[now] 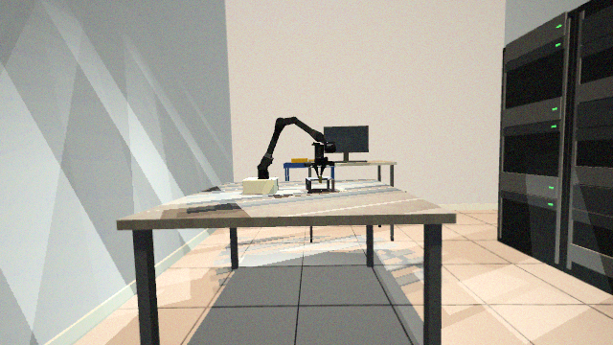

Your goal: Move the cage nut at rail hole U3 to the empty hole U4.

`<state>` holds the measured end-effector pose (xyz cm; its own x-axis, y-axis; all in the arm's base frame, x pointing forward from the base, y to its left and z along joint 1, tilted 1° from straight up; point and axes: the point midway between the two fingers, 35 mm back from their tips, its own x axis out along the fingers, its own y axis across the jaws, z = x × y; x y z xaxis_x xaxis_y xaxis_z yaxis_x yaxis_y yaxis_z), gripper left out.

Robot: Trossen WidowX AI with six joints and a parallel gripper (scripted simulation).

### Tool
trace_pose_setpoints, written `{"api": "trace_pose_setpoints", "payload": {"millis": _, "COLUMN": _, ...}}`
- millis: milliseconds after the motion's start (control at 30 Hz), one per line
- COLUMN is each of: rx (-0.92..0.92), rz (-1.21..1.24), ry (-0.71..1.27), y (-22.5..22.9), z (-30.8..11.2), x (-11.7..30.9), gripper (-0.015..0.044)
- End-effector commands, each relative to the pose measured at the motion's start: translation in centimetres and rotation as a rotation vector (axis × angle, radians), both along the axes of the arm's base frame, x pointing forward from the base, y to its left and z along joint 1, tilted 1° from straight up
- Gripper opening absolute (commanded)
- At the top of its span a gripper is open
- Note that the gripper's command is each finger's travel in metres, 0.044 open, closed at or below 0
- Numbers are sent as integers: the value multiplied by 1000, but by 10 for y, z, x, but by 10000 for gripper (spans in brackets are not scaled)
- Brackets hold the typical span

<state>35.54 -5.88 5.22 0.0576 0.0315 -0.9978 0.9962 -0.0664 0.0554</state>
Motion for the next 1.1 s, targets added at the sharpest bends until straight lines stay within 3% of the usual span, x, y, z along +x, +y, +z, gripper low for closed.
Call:
{"api": "trace_pose_setpoints", "payload": {"millis": 0, "rx": -3, "rz": -6, "ry": -1, "y": -1, "z": 0, "x": 1, "gripper": 36}}
{"api": "trace_pose_setpoints", "payload": {"millis": 900, "rx": -3, "rz": -6, "ry": -1, "y": 0, "z": 0, "x": 2, "gripper": 36}}
{"api": "trace_pose_setpoints", "payload": {"millis": 1067, "rx": 0, "rz": 0, "ry": -1, "y": 0, "z": 0, "x": 2, "gripper": 167}}
